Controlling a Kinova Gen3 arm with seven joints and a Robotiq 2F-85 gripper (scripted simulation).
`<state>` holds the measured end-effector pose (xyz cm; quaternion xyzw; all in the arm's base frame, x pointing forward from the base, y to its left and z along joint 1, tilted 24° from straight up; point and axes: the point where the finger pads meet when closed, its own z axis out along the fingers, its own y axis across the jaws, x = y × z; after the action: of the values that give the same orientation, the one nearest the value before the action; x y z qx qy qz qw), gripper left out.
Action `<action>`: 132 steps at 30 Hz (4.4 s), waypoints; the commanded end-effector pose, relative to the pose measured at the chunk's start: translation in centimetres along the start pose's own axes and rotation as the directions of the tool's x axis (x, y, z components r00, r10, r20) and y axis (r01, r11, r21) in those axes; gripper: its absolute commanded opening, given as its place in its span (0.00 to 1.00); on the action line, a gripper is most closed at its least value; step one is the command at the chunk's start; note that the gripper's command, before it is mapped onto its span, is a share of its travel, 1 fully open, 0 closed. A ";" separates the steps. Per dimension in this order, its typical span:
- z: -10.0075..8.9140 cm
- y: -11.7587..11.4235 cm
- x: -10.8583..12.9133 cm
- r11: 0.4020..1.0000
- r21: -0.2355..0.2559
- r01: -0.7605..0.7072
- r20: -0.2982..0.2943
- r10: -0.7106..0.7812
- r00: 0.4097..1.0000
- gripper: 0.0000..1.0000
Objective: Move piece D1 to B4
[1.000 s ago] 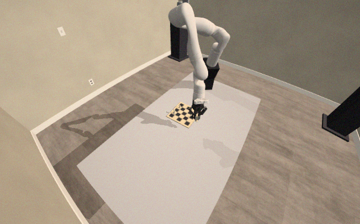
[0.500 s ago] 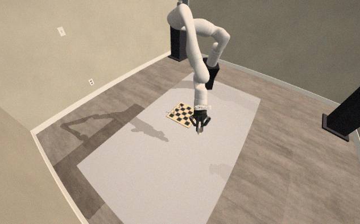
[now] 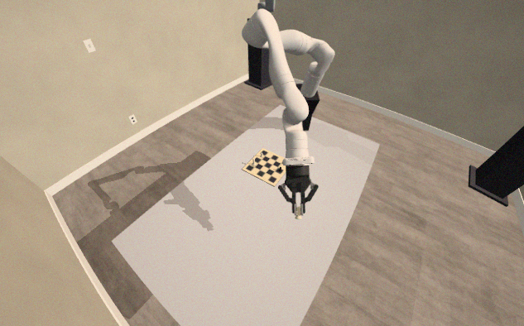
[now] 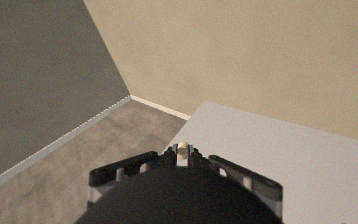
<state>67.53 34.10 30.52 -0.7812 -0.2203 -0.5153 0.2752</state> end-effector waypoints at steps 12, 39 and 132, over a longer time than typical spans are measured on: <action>-1.5 -1.2 20.6 0.978 0.101 -0.180 -0.311 0.203 0.928 0.00; -29.5 9.3 59.2 0.650 0.643 -0.406 -0.612 0.754 0.238 0.00; -45.9 66.3 1.9 -0.135 0.630 0.765 0.723 -0.259 -0.641 0.00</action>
<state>78.21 -47.81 36.27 -0.4584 -0.6654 0.0133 -0.5890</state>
